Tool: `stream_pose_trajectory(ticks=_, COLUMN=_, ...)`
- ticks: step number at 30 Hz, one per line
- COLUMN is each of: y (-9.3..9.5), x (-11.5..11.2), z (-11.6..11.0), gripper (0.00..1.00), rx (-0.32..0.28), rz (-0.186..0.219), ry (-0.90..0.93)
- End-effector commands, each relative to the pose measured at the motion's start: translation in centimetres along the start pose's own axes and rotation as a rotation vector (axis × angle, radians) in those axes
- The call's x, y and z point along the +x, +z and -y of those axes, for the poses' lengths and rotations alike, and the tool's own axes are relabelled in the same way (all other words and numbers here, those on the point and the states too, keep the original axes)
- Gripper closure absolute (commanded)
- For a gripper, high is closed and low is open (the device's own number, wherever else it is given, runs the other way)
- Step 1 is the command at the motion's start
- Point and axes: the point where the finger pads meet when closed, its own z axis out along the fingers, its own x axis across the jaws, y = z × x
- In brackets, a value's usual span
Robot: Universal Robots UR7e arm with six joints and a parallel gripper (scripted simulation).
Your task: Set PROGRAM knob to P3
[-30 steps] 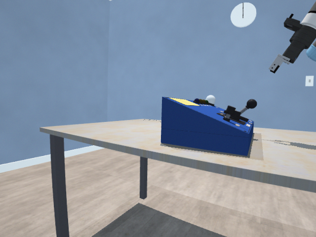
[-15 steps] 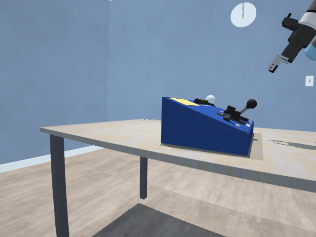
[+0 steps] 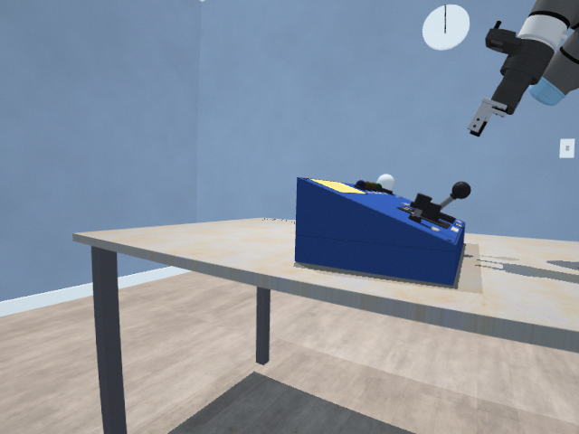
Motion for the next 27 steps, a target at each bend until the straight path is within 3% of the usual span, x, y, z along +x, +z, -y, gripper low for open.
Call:
stream_pose_trajectory(ticks=1, y=1.8, x=-3.5, z=0.6, gripper=0.0, rx=-0.045, rz=0.017, ry=-0.022)
stream_pose_trajectory(ticks=4, y=2.9, x=-5.5, z=0.8, gripper=0.0, rx=-0.07, rz=0.026, ry=-0.033)
stream_pose_trajectory(ticks=12, y=4.2, x=-7.8, z=0.8, gripper=0.0, rx=-0.099, rz=0.035, ry=-0.045)
stream_pose_trajectory(ticks=27, y=4.3, x=-8.2, z=0.8, gripper=0.0, rx=-0.103, rz=0.036, ry=-0.047)
